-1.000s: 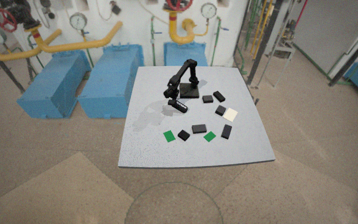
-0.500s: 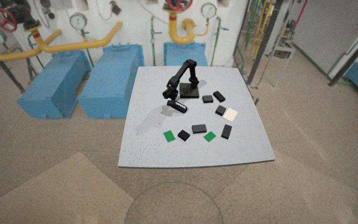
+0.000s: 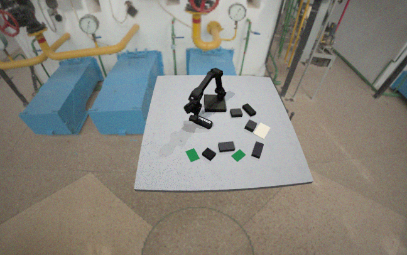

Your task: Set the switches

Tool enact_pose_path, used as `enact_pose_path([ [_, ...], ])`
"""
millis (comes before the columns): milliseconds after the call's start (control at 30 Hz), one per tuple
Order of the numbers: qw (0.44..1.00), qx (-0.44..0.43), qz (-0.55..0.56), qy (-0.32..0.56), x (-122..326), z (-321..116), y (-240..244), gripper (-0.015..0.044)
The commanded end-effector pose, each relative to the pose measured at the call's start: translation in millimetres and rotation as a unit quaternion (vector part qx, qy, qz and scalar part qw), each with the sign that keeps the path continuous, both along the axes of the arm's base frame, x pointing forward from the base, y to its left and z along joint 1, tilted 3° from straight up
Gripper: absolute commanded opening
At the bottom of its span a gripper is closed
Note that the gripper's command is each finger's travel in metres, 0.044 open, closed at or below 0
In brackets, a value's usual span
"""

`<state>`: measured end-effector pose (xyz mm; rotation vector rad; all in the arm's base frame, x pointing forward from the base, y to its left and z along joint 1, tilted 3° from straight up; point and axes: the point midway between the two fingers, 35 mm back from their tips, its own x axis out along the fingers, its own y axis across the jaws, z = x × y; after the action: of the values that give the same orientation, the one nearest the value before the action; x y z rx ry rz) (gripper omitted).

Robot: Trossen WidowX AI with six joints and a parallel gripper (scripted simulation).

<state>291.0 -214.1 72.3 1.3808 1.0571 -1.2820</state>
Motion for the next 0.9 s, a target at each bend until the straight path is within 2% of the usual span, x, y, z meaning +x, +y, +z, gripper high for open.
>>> enact_pose_path([
  [0, 1.000, 0.009, 0.007, 0.006, 0.4, -9.1, 3.9, 0.0338],
  [867, 1.000, 0.009, 0.007, 0.006, 0.4, -28.7, -3.0, 0.0338],
])
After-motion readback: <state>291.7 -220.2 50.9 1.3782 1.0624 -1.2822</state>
